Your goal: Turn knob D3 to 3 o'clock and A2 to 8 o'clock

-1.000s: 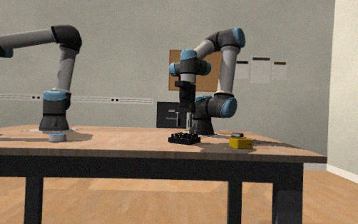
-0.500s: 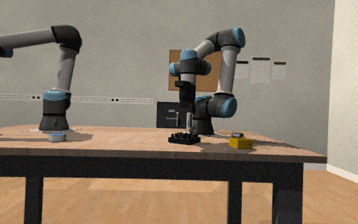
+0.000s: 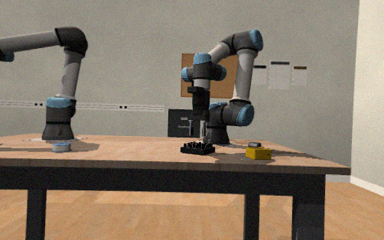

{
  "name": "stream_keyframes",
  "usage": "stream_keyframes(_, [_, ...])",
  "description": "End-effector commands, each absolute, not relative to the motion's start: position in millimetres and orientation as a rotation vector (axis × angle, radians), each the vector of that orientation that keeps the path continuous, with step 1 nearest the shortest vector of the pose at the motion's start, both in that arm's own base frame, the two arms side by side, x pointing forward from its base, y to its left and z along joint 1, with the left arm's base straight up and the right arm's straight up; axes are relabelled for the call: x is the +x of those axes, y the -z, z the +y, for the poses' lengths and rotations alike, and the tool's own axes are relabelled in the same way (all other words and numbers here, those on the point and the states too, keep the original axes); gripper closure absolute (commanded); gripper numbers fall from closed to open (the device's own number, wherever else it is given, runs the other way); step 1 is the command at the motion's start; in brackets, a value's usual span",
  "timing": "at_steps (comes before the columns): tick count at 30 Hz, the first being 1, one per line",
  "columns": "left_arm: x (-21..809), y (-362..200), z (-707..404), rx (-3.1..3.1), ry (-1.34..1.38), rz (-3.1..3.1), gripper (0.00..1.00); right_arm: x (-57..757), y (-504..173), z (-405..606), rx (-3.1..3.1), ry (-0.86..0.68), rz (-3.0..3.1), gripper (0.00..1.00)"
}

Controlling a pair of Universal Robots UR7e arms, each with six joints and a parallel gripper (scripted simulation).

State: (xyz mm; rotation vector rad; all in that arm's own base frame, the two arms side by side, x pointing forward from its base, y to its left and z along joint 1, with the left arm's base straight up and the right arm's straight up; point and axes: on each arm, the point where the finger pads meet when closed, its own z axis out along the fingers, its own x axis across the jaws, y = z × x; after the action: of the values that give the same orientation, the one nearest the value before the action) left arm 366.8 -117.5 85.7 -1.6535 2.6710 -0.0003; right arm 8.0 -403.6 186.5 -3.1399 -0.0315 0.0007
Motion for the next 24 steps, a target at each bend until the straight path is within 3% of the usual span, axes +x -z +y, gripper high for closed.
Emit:
stream_keyframes(1, [366.7,-86.0,-117.5,-1.653,0.002,2.671,0.0,8.1,-187.0,-403.9,-3.141,0.0,-0.031,0.0])
stream_keyframes(24, [337.6,-85.9,-101.3,-1.653,0.001,2.671,0.0,8.1,-187.0,-403.9,-3.141,0.0,-0.031,0.0])
